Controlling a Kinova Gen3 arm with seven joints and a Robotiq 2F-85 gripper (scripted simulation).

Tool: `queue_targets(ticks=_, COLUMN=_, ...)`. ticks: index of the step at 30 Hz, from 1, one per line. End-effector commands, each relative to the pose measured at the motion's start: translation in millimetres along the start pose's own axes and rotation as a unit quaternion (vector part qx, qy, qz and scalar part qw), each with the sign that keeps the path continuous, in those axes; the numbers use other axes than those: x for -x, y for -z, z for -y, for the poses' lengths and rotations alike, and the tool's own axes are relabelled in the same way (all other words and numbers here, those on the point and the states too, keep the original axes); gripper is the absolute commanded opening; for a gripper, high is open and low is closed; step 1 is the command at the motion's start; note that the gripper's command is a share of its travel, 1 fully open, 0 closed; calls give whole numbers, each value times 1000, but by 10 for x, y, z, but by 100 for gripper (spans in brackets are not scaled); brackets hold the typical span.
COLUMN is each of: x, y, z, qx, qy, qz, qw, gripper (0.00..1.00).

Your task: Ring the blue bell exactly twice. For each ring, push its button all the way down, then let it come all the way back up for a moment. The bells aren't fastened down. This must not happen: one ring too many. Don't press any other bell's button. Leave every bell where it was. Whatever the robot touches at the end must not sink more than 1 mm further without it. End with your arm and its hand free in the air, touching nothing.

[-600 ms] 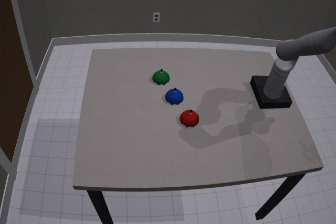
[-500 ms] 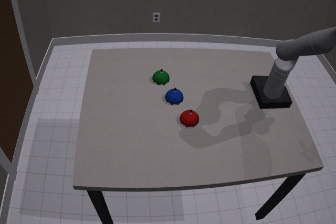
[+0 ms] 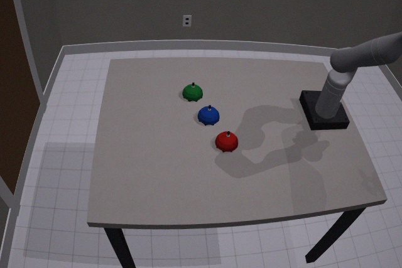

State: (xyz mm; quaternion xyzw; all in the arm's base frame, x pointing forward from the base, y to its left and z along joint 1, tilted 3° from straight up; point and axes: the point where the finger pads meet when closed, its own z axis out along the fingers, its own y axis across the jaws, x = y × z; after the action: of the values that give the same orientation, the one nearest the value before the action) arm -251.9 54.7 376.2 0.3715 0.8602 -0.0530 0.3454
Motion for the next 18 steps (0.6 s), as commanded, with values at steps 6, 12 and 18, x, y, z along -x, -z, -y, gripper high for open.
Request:
queue_targets(ticks=6, x=-10, y=3, z=-12, qx=-1, qy=1, qz=-1, qw=1000, gripper=100)
queue_targets(ticks=12, x=-79, y=6, z=-74, qx=-7, qy=3, qz=-1, qw=1000, gripper=100)
queue_targets(ticks=18, x=-168, y=9, z=-159, qx=-15, qy=7, qz=-3, qw=1000, gripper=100)
